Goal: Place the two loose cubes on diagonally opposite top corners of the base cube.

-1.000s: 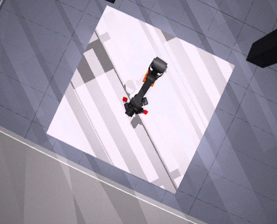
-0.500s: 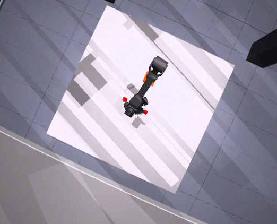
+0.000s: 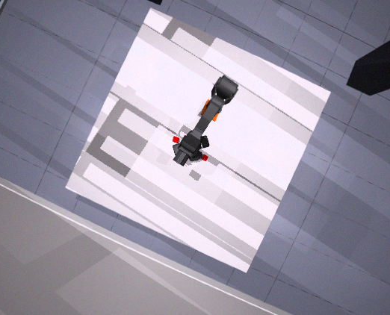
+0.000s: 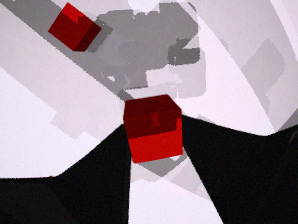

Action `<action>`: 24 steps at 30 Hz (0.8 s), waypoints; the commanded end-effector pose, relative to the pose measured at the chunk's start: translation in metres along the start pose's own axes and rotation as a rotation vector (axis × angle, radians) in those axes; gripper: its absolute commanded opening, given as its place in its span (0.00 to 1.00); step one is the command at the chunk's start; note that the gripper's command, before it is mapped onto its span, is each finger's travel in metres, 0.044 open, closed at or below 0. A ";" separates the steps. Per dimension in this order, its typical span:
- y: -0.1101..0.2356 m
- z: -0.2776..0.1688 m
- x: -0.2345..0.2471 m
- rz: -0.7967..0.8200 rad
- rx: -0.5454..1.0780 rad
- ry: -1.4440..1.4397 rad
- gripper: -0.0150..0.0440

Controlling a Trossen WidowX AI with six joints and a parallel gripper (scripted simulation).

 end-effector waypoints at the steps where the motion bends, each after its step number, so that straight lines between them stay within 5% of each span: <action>1: 0.016 0.000 -0.001 -0.012 -0.008 0.002 0.43; 10: 0.040 -0.004 0.002 -0.011 -0.008 0.002 0.43; 24: 0.023 0.020 0.026 -0.010 -0.010 -0.035 0.43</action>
Point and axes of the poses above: the point midway between the two fingers, 35 mm back from their tips, its own y axis back along the fingers, its own x axis across the jaws, z = x × y, the point moved 9 cm from there along y, back along the fingers, and after that the axes turned 11 degrees about -y, right-handed, at the moved point
